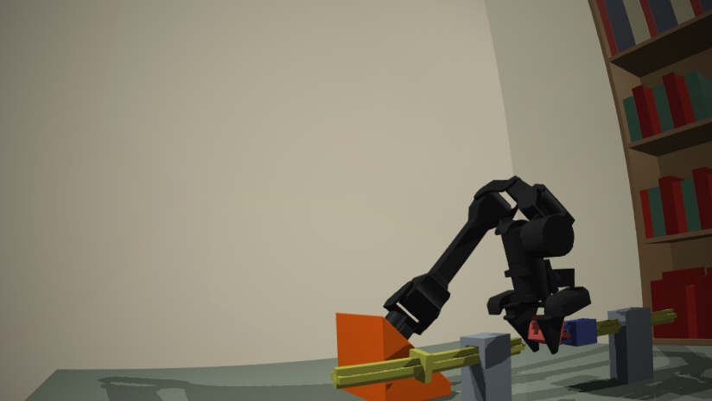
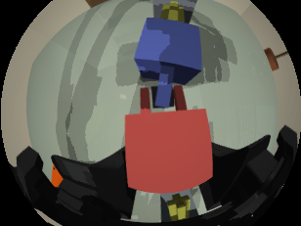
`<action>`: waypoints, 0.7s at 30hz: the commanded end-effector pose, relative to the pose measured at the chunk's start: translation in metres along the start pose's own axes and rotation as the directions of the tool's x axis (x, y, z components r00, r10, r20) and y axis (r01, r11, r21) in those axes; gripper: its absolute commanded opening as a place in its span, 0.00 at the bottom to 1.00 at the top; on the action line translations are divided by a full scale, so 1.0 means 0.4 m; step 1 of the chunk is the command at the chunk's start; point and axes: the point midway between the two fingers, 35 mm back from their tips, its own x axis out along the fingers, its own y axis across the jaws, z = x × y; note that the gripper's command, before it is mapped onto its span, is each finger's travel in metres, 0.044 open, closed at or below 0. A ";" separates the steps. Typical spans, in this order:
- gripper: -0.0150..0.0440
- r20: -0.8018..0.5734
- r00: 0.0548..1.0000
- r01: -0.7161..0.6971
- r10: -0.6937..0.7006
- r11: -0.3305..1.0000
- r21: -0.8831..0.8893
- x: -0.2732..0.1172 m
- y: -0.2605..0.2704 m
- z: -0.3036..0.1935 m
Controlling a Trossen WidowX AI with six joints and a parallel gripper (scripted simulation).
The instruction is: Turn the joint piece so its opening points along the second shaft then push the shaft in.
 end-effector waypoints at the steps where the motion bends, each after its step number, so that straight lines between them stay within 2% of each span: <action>1: 0.25 0.023 1.000 -0.002 0.002 1.000 -0.007 0.002 -0.001 -0.001; 21: 0.25 0.029 1.000 -0.002 0.003 1.000 -0.010 0.003 -0.001 -0.002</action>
